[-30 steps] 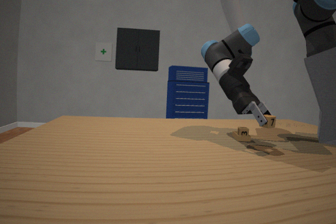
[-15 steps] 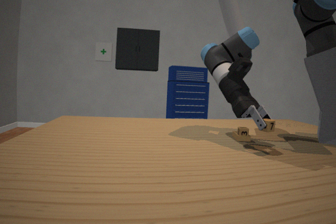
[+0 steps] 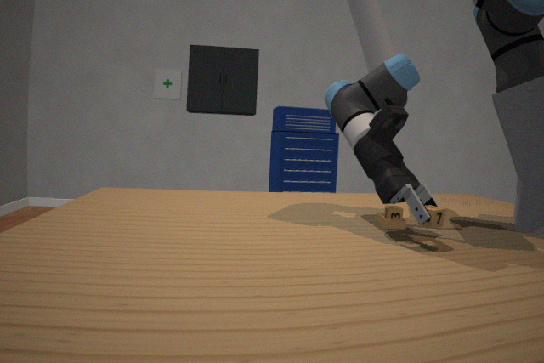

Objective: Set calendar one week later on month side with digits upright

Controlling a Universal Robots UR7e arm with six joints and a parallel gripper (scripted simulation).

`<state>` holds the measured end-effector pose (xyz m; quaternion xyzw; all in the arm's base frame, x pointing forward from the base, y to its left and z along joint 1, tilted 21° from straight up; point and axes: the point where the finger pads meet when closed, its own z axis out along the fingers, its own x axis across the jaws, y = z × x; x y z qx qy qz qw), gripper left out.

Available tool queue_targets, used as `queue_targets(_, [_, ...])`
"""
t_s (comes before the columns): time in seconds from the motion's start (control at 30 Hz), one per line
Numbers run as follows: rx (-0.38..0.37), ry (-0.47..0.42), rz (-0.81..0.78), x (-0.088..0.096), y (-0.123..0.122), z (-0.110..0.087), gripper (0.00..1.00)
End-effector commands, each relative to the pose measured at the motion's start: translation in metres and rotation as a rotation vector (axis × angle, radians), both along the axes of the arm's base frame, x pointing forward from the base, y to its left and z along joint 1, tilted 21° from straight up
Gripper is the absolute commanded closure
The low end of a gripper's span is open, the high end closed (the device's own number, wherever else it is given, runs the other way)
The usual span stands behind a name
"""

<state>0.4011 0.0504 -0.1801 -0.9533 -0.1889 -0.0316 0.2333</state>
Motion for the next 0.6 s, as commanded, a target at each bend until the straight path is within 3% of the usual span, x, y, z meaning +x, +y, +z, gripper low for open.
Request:
queue_targets(0.0, [-0.003,-0.004,-0.001,0.004,-0.004,-0.009,0.43])
queue_targets(0.57, [-0.003,-0.004,-0.001,0.009,-0.009,-0.026,0.43])
